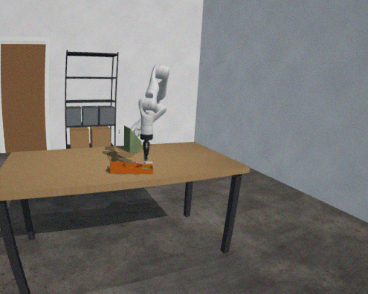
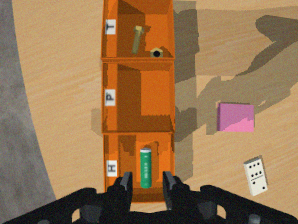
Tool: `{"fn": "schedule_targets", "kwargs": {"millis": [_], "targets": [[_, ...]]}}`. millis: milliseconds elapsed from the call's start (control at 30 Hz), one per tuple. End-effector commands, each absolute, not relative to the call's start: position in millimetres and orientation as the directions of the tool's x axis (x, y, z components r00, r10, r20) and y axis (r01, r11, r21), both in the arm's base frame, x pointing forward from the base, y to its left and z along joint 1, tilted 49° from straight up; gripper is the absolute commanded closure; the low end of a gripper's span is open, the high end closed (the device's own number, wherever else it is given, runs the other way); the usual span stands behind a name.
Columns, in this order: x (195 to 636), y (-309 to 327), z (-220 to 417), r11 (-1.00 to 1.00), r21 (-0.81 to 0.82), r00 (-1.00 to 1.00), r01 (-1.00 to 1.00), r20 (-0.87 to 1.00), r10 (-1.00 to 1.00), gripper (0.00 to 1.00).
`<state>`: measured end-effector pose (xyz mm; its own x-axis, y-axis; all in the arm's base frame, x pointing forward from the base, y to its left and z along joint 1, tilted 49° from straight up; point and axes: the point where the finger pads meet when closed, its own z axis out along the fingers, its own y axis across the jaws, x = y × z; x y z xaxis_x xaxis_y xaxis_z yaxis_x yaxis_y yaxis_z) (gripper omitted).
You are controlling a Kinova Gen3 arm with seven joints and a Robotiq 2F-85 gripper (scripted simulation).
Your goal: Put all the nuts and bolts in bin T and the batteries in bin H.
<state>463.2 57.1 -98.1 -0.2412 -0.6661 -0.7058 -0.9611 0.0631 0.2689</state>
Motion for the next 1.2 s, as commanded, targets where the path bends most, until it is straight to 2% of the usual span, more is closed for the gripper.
{"fn": "schedule_targets", "kwargs": {"millis": [0,1167], "targets": [[465.3,53.7,-96.1,0.067,0.265,-0.241,-0.962,-0.705,-0.667,0.00],[481.4,-38.4,-14.5,0.067,0.265,-0.241,-0.962,-0.705,-0.667,0.00]]}}
